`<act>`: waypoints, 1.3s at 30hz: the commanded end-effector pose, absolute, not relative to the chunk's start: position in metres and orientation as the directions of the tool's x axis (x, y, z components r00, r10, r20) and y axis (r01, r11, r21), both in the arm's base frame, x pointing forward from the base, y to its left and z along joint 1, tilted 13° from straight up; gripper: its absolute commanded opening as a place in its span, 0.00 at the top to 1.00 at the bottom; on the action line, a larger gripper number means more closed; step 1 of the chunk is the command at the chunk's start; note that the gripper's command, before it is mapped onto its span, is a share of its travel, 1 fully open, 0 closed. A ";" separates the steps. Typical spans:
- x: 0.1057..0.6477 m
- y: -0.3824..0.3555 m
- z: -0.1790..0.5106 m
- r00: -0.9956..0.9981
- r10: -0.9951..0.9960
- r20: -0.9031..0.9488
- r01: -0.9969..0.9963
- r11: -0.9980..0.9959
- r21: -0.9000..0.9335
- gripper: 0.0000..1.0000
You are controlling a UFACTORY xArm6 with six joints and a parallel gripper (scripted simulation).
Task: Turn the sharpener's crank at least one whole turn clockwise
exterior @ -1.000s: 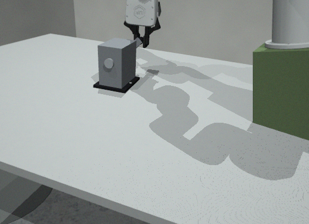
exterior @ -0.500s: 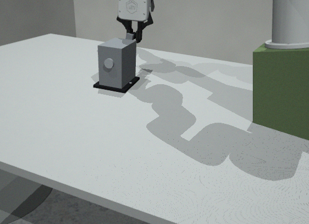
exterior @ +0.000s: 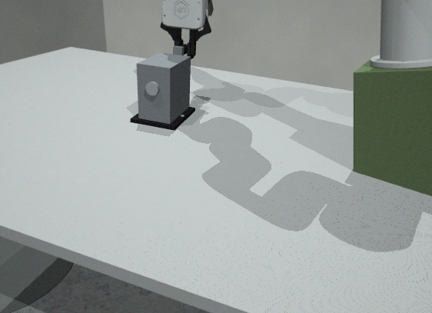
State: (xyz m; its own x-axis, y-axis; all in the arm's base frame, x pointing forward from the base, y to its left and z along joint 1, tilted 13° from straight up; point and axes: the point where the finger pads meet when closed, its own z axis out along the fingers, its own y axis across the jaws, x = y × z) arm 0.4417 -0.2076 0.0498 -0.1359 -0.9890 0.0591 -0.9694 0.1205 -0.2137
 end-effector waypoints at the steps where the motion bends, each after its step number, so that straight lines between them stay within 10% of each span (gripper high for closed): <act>1: 0.443 -0.208 0.051 -0.136 -0.989 0.060 -0.969 0.120 -0.217 1.00; 5: 0.443 -0.208 0.051 -0.136 -0.989 0.060 -0.969 0.120 -0.217 1.00; 6: 0.443 -0.208 0.051 -0.136 -0.989 0.060 -0.969 0.120 -0.217 0.46; 39: 0.443 -0.208 0.051 -0.136 -0.989 0.060 -0.969 0.120 -0.217 0.46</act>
State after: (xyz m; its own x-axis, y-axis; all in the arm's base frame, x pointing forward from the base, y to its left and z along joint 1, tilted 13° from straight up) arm 0.4418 -0.2076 0.0498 -0.1359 -0.9890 0.0591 -0.9694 0.1204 -0.2139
